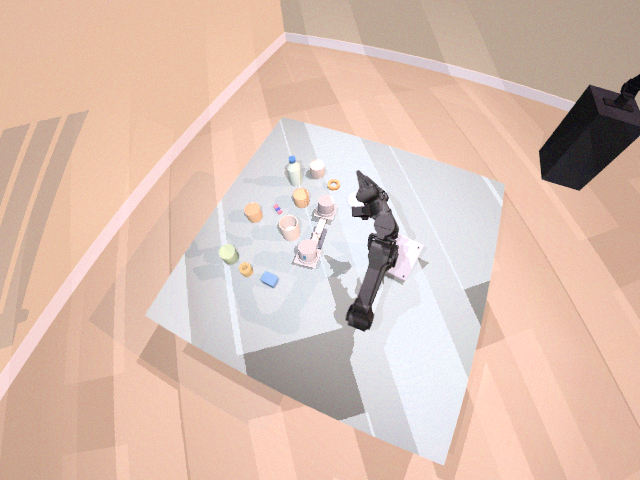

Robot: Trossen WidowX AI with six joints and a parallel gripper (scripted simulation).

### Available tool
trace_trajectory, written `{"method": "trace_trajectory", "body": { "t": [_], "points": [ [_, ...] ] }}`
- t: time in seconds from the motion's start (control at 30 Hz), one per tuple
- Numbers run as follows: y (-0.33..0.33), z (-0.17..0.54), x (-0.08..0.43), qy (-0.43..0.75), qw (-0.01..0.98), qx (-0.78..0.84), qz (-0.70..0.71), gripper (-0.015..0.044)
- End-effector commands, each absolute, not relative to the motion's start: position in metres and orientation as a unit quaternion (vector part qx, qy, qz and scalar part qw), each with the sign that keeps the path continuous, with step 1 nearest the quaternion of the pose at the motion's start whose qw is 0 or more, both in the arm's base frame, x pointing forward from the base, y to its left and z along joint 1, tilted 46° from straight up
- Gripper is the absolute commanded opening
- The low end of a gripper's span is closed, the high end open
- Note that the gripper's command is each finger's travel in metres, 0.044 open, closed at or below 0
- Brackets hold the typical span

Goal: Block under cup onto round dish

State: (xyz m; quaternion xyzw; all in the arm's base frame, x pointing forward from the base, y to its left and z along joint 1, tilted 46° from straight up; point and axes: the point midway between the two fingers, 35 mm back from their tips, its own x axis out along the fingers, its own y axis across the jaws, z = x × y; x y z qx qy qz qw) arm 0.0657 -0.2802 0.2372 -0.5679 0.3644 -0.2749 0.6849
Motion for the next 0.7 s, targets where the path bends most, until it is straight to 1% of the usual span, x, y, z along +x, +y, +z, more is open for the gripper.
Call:
{"method": "trace_trajectory", "body": {
  "t": [0.0, 0.33, 0.67],
  "points": [
    [-0.281, 0.221, 0.073, 0.359, 0.730, -0.525, -0.249, 0.0440],
    [-0.271, 0.180, 0.090, 0.347, 0.828, -0.402, -0.180, 0.0440],
    [-0.252, 0.149, 0.108, 0.330, 0.900, -0.264, -0.110, 0.0440]
  ]
}}
